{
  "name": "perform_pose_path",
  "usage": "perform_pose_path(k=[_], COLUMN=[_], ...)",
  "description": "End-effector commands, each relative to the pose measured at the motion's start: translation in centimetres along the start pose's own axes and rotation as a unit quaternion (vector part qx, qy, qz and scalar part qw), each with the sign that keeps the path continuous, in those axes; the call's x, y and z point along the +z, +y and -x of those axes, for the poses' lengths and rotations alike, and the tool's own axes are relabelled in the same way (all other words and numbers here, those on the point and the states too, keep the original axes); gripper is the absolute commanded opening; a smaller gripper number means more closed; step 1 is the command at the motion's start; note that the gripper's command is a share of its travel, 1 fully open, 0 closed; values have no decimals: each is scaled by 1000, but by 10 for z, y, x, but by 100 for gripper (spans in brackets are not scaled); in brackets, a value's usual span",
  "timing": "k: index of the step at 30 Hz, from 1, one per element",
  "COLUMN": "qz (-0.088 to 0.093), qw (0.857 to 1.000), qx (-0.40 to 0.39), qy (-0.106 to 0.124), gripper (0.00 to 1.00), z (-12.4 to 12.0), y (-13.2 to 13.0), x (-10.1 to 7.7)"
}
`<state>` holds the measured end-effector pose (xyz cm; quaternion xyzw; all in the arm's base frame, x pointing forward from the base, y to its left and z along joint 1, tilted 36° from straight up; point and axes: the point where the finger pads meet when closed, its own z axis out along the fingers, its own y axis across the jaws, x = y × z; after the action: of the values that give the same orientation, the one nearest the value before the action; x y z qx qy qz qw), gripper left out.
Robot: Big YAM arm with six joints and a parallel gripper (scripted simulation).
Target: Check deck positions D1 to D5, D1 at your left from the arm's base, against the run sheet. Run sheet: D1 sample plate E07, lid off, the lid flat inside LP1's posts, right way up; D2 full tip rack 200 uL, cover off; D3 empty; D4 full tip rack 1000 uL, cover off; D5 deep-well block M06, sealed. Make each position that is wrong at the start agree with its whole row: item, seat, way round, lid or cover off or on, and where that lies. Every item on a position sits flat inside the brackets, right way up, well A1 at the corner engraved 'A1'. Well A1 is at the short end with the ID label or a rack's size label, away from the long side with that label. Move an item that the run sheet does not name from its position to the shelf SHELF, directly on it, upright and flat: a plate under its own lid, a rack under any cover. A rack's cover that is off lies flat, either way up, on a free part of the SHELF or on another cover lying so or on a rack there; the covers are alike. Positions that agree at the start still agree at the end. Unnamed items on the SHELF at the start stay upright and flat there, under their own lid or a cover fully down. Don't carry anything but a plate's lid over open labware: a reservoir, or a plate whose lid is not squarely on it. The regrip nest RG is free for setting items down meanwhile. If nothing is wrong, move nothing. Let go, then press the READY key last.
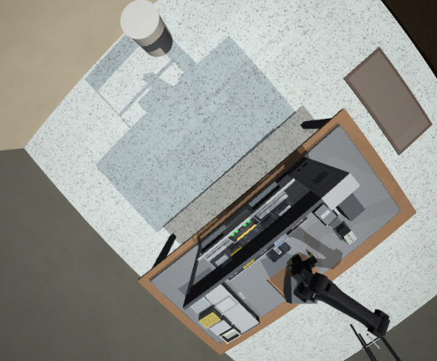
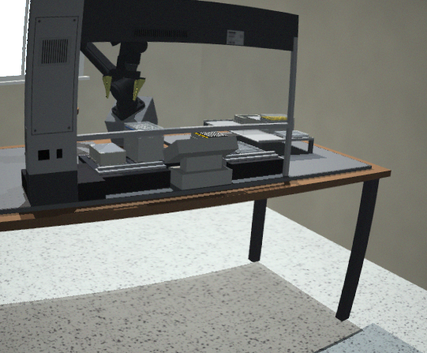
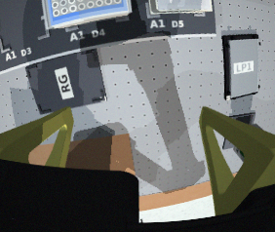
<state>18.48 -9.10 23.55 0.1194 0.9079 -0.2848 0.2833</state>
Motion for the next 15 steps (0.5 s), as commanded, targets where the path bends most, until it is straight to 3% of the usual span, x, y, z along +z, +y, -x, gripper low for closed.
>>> perform_pose_path(k=[1, 3, 5, 13, 15], qz=[21, 33, 33, 73, 74], qw=[999, 999, 999, 995, 995], qx=[32, 20, 20, -31, -34], qy=[-6, 7, 7, 59, 61], gripper=[100, 100, 100, 100, 100], z=[20, 17, 17, 6, 4], y=[2, 13, 13, 54, 63], x=[-24, -25, -25, -33, -35])
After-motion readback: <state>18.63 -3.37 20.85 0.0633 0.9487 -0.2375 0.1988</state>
